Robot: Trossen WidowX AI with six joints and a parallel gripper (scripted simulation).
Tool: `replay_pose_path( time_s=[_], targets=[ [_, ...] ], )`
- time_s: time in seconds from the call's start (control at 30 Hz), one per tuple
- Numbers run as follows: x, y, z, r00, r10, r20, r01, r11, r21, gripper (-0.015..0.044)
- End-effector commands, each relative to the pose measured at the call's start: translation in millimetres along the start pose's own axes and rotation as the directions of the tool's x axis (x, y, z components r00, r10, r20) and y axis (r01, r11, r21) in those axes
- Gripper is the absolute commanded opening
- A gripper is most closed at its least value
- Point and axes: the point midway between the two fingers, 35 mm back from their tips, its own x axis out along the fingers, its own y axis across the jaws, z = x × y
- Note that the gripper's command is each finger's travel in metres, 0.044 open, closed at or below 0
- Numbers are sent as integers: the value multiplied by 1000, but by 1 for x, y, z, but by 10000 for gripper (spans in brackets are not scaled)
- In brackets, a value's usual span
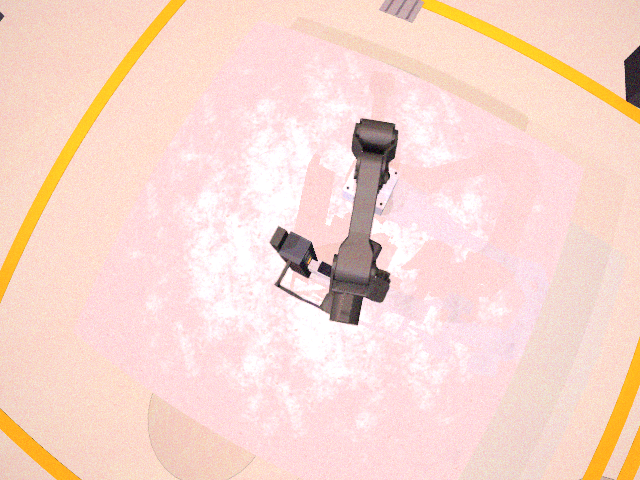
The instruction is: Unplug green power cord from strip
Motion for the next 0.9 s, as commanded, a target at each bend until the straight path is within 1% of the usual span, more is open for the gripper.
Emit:
replay_pose_path(
  time_s=[0.0, 0.07, 0.13, 0.87],
  targets=[
    [-5, -1, 25, 1000, -1, 7, 1, 1000, -5, 440],
    [-10, 0, 46, 1000, -1, 9, 1, 1000, -5, 440],
    [-12, 1, 56, 1000, -1, 9, 1, 1000, -5, 440],
    [-12, 1, 56, 1000, -1, 9, 1, 1000, -5, 440]
  ],
)
